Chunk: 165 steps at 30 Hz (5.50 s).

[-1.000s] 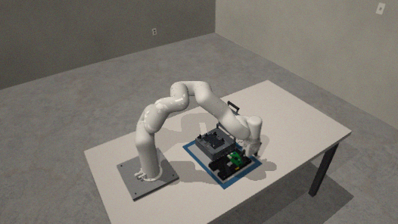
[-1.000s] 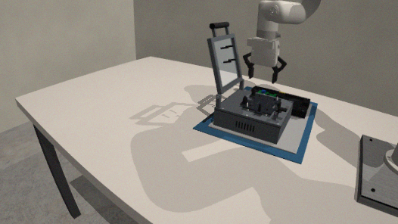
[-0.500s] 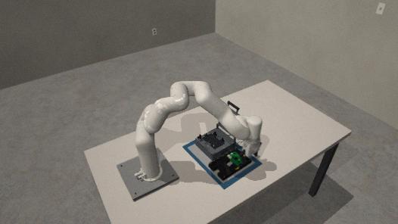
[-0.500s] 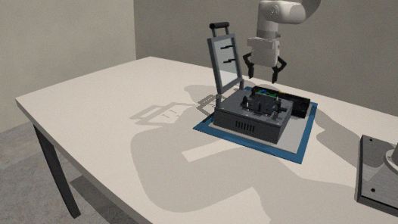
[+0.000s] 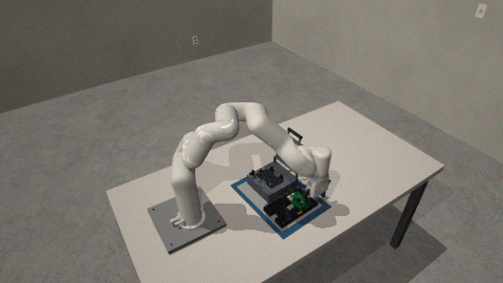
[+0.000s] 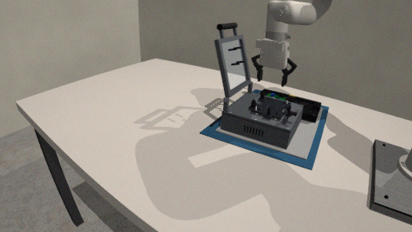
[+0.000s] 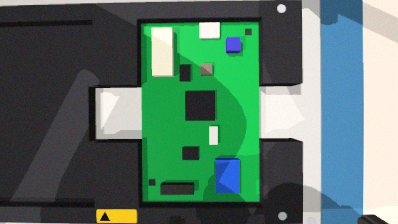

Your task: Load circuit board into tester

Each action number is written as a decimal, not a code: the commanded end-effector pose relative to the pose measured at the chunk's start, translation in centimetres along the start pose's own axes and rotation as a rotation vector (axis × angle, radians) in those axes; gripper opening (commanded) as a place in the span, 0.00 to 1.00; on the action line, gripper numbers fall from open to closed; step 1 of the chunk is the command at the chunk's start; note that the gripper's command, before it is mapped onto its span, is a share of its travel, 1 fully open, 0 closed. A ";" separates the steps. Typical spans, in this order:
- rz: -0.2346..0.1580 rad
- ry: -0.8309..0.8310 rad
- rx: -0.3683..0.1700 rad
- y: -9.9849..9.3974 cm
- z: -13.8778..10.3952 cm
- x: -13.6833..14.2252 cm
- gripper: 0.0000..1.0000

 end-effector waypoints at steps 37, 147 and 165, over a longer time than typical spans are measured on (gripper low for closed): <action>-0.004 0.000 -0.002 -0.2 6.6 -2.9 1.00; -0.004 0.000 -0.002 -1.5 6.8 -2.9 1.00; -0.004 0.000 -0.002 -1.6 6.8 -2.9 1.00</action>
Point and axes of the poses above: the point where the finger pads meet when closed, its own y axis out along the fingers, its own x axis across the jaws, z = x × y, the point moved 6 cm from there along -y, back along the fingers, and after that the axes turned 5 degrees about -y, right-handed, at the moved point
